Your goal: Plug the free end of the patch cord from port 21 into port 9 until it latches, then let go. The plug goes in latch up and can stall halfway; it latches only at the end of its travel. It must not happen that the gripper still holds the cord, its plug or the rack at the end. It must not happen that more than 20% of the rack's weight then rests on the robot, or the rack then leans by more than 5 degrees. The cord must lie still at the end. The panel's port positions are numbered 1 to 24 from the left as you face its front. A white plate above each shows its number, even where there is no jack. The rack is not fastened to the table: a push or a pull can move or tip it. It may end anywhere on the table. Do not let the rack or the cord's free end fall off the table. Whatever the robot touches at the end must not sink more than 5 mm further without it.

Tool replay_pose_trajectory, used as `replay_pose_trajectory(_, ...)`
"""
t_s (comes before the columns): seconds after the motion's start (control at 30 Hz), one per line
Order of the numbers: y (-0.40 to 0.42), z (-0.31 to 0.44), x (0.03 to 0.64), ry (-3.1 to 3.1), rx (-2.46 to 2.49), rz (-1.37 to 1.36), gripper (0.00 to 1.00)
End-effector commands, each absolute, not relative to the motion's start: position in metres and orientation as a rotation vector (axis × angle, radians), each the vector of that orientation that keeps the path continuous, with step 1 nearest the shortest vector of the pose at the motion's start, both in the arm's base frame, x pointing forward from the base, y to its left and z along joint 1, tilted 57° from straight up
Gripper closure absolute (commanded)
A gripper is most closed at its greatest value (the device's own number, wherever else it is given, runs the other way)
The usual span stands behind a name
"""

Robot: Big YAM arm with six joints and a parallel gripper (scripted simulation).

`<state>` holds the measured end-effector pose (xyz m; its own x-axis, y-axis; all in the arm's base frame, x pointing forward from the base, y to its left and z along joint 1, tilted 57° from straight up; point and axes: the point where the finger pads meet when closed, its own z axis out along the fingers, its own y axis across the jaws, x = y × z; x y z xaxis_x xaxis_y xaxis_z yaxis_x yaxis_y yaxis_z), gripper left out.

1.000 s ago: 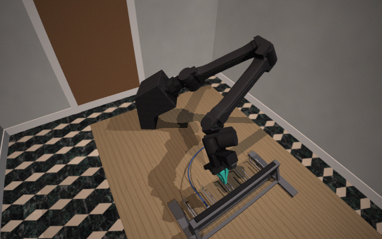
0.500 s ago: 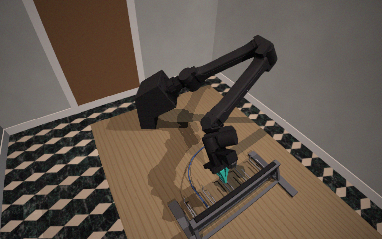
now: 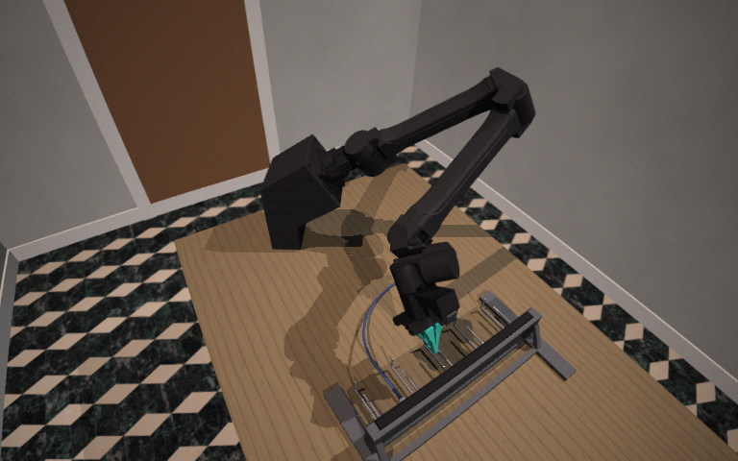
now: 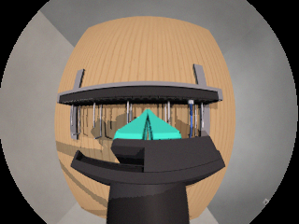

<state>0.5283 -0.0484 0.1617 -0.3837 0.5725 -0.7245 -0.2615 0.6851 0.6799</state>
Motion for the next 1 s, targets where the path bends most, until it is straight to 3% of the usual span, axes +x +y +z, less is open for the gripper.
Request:
replay_pose_trajectory(0.0,-0.072,0.184,0.533,1.696,0.249,0.866,1.0)
replay_pose_trajectory(0.97,-0.072,0.167,0.528,1.724,0.279,0.877,1.0)
